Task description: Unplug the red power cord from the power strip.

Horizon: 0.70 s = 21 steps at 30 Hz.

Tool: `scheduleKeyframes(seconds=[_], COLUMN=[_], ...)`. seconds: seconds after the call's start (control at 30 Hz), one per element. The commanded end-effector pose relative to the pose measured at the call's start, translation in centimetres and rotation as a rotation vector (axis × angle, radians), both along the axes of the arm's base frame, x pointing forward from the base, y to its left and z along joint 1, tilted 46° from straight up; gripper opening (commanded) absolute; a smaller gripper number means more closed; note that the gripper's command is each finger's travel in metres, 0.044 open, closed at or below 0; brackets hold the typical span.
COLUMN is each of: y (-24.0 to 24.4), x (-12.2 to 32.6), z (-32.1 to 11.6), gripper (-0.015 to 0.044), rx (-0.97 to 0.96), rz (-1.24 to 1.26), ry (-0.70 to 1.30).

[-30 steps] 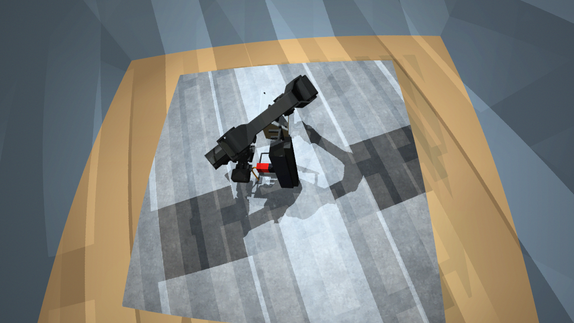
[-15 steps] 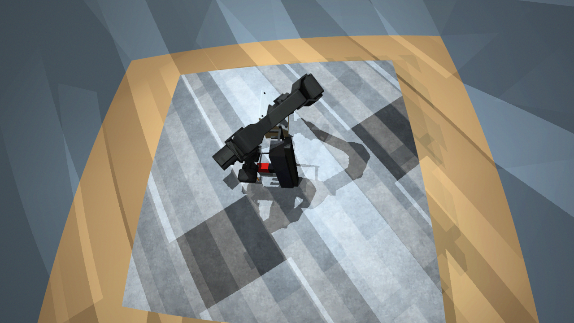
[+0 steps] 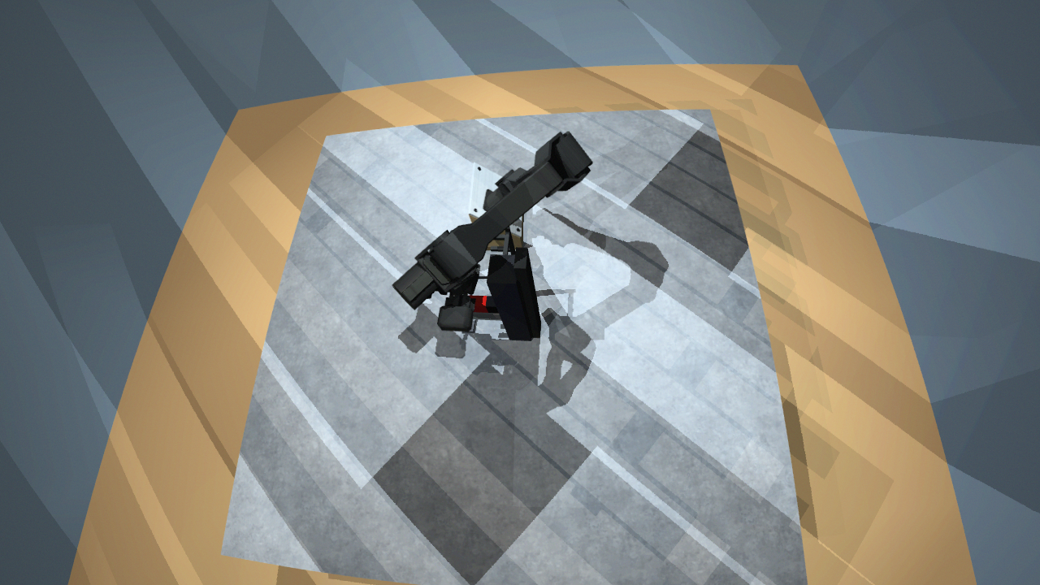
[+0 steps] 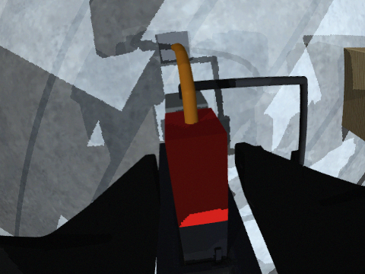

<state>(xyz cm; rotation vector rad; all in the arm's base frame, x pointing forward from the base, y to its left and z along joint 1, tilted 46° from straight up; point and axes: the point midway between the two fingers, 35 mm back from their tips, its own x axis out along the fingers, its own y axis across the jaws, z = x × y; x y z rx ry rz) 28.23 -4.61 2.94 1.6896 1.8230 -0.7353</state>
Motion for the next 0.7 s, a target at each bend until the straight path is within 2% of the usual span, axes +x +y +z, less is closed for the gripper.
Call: scheduleKeyframes(seconds=[0.0, 0.2, 0.33, 0.67], y=[0.50, 0.79, 0.55, 0.49], x=[-0.08, -0.11, -0.07, -0.05], z=[-0.24, -0.53, -0.45, -0.51], gripper=[0.0160, 0.0160, 0.0055, 0.0000], rx=[0.002, 0.002, 0.000, 0.000], rz=[-0.002, -0.002, 0.001, 0.001], ry=[0.000, 0.000, 0.000, 0.000])
